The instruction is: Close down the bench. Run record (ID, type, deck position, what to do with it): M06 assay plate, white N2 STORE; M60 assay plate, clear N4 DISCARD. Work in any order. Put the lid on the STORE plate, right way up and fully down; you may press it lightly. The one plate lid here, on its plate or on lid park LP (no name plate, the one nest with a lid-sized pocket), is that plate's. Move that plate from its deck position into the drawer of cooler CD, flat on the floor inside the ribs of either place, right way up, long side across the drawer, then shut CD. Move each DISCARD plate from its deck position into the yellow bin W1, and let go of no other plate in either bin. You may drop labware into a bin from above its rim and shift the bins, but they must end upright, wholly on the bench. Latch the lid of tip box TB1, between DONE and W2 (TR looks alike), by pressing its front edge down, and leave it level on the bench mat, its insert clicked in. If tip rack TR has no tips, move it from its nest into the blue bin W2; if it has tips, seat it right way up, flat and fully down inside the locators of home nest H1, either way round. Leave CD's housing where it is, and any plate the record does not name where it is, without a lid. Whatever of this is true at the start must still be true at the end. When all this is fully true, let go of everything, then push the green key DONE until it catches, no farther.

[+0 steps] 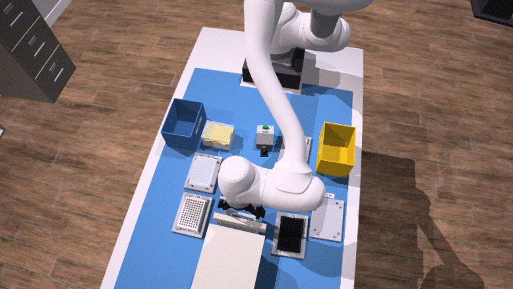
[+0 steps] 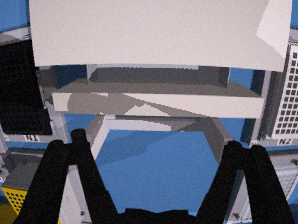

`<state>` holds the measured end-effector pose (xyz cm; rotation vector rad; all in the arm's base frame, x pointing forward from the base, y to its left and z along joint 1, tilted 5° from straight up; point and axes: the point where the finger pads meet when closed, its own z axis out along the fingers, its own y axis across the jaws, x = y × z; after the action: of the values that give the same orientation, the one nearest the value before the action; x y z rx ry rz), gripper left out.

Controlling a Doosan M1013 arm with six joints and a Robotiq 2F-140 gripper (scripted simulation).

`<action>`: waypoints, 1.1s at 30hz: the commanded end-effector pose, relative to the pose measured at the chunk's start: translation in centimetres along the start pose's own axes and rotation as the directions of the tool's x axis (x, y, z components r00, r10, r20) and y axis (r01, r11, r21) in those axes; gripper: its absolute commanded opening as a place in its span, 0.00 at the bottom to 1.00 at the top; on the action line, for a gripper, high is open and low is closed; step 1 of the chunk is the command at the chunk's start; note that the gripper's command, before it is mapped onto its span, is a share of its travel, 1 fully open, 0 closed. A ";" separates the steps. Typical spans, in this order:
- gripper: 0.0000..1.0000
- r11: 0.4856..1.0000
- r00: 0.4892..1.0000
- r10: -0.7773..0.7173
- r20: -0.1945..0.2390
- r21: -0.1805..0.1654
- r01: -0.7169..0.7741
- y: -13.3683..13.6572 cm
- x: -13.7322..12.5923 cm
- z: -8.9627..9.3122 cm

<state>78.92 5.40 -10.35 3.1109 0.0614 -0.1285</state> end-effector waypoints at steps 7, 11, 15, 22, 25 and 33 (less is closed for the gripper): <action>0.00 1.000 1.000 0.000 0.000 0.000 0.000 0.0 -0.3 0.0; 0.00 1.000 1.000 0.000 0.000 0.000 0.000 0.0 -0.7 0.0; 0.00 1.000 1.000 0.000 0.000 0.000 0.000 0.0 -1.1 0.0; 0.00 1.000 1.000 0.000 0.000 0.000 0.000 0.0 -2.0 0.0; 0.00 1.000 1.000 0.000 0.000 0.000 0.000 0.0 -2.4 0.0; 0.00 1.000 1.000 0.000 0.000 0.000 0.000 0.0 -2.9 0.0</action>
<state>76.33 5.30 -10.13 3.1109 0.0614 -0.1279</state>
